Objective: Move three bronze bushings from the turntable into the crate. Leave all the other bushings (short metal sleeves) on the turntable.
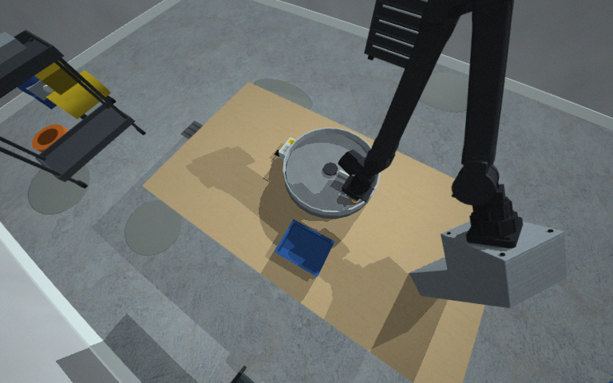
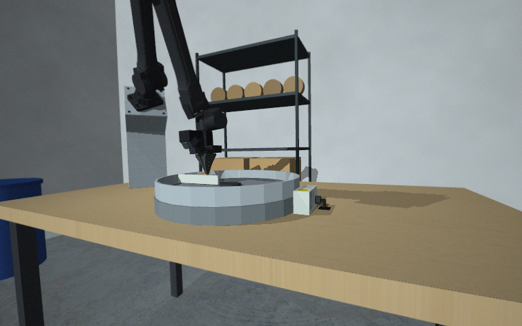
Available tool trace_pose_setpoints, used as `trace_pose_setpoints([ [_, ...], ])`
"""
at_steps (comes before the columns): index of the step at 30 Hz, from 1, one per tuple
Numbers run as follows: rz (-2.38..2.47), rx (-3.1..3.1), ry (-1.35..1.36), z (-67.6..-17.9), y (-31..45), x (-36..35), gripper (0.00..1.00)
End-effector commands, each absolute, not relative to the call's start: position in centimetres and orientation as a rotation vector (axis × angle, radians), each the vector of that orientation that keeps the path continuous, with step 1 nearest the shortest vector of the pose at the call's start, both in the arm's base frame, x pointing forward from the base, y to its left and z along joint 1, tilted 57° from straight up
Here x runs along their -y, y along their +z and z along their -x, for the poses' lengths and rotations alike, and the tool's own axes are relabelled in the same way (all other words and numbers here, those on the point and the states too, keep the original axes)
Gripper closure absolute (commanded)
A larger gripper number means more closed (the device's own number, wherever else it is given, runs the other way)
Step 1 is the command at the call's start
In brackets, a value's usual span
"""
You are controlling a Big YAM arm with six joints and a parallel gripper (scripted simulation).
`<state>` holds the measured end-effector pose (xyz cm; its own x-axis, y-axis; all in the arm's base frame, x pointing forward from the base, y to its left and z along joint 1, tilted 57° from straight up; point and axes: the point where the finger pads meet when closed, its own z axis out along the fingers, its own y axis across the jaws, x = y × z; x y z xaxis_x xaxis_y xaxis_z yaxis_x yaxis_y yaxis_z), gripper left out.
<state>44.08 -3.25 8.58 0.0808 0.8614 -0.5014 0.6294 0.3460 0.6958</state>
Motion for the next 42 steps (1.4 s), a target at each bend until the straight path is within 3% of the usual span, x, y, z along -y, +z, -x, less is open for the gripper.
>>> trace_pose_setpoints([
  [1, -1.394, -1.642, 0.254, -44.97, 6.88, 4.64, 1.00],
  [42, -1.407, -1.650, 0.244, -44.54, 6.69, 4.59, 1.00],
])
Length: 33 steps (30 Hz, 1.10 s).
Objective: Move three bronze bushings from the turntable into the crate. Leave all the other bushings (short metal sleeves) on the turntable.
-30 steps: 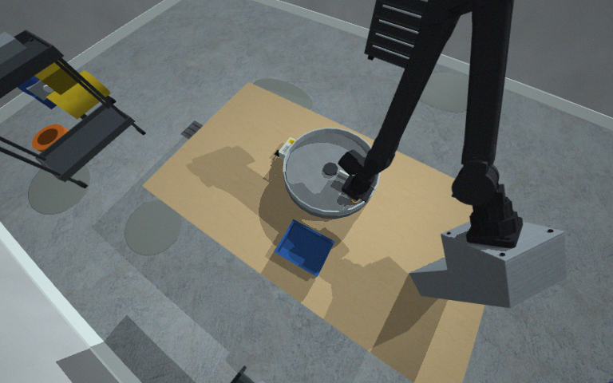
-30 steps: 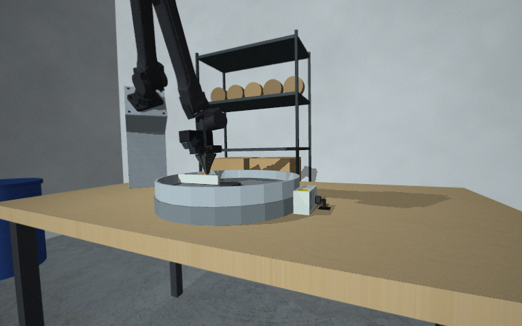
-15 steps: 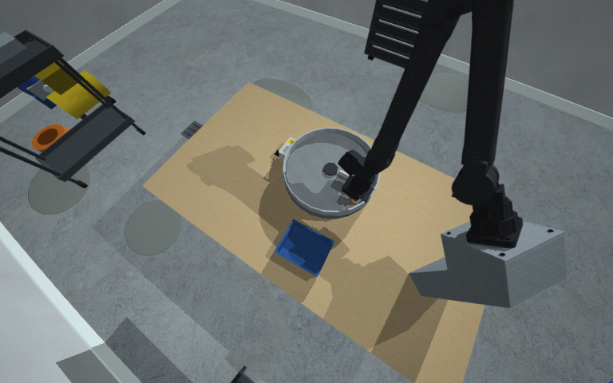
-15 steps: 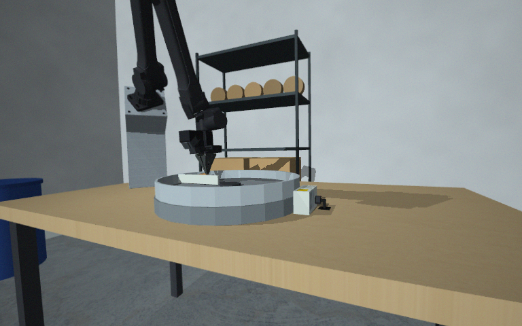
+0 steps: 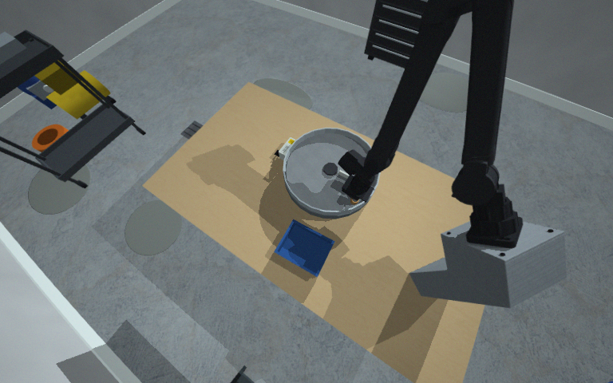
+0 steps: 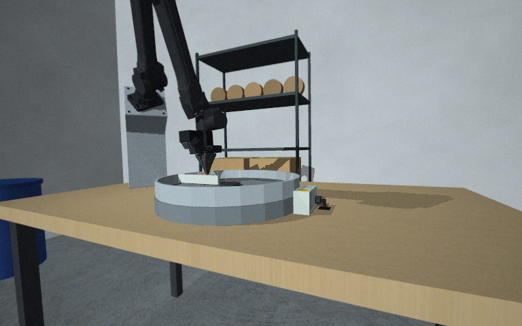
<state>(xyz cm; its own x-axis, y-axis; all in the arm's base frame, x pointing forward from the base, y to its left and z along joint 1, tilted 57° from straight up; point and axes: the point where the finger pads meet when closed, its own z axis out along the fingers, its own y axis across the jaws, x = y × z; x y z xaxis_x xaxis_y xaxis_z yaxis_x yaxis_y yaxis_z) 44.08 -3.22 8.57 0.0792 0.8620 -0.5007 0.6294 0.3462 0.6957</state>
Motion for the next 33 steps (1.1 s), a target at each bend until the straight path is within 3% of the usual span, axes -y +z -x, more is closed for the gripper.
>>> trace_pose_setpoints([
  [1, -1.412, -1.644, 0.246, -44.4, 6.8, 4.6, 1.00],
  [17, -1.388, -1.646, 0.274, -40.0, 10.5, 1.4, 1.00],
  [33, -1.397, -1.635, 0.269, -40.0, 10.7, 1.8, 1.00],
])
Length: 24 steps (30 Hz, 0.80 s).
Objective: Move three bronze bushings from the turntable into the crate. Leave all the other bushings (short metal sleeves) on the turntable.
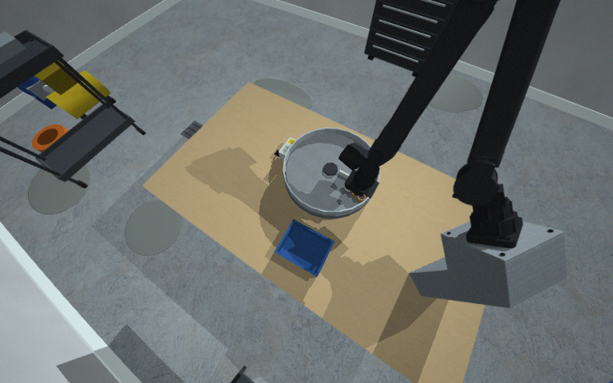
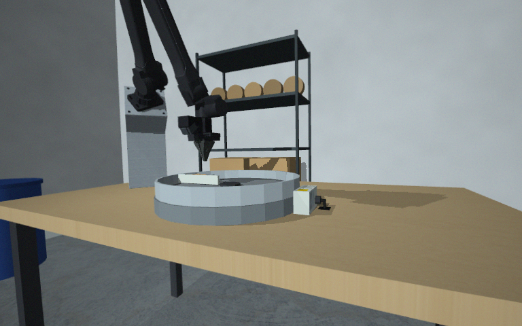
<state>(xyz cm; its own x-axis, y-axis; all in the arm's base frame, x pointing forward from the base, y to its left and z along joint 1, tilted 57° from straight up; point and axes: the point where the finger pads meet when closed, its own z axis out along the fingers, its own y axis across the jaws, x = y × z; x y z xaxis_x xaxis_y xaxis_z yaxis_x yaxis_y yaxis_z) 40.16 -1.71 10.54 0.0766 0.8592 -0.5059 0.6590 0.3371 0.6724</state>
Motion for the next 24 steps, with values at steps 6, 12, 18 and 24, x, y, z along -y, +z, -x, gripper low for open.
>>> trace_pose_setpoints([
  [6, -1.397, -1.635, 0.269, -39.99, 10.66, 1.77, 1.00],
  [12, -1.397, -1.635, 0.269, -39.99, 10.66, 1.77, 1.00],
  [18, -1.397, -1.635, 0.269, -39.99, 10.66, 1.77, 1.00],
  [24, -1.397, -1.635, 0.269, -39.99, 10.66, 1.77, 0.88],
])
